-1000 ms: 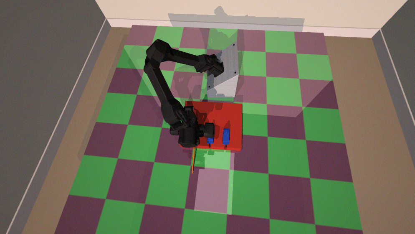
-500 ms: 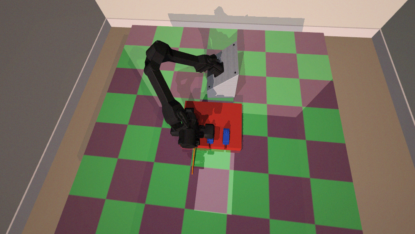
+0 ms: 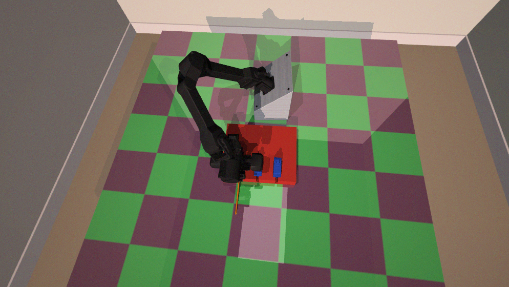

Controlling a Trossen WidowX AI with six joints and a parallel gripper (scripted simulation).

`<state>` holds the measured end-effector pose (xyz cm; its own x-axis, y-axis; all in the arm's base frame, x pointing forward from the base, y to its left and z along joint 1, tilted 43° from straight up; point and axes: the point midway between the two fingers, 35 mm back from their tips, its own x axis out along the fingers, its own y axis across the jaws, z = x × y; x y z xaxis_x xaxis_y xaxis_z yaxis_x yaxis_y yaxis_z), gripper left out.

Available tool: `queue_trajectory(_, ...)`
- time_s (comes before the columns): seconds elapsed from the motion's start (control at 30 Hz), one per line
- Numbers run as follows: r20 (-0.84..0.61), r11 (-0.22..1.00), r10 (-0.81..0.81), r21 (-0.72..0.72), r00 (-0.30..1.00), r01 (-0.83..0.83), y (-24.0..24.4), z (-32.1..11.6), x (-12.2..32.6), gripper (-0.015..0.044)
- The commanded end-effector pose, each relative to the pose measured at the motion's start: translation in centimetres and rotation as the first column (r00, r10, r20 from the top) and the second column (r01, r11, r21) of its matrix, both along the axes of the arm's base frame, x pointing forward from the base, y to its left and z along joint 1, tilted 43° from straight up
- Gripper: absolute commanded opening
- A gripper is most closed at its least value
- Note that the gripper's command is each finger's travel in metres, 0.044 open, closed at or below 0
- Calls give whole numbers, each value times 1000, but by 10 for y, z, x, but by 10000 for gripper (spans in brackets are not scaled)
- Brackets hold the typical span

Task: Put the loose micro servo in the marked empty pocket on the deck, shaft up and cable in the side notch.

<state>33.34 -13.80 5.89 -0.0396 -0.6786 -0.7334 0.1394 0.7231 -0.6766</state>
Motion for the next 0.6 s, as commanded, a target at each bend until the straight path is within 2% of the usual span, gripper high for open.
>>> queue_trajectory(0.0, -5, 1000, 4, -2, 1000, -4, -2, -3, -1, 0)
queue_trajectory(0.13, -5, 1000, 4, -2, 1000, -4, -4, -5, -1, 0)
queue_trajectory(0.37, -5, 1000, 4, -2, 1000, -4, -3, -3, 0, 184)
queue_trajectory(0.57, -5, 1000, 4, -1, 1000, -4, 20, 19, -2, 187)
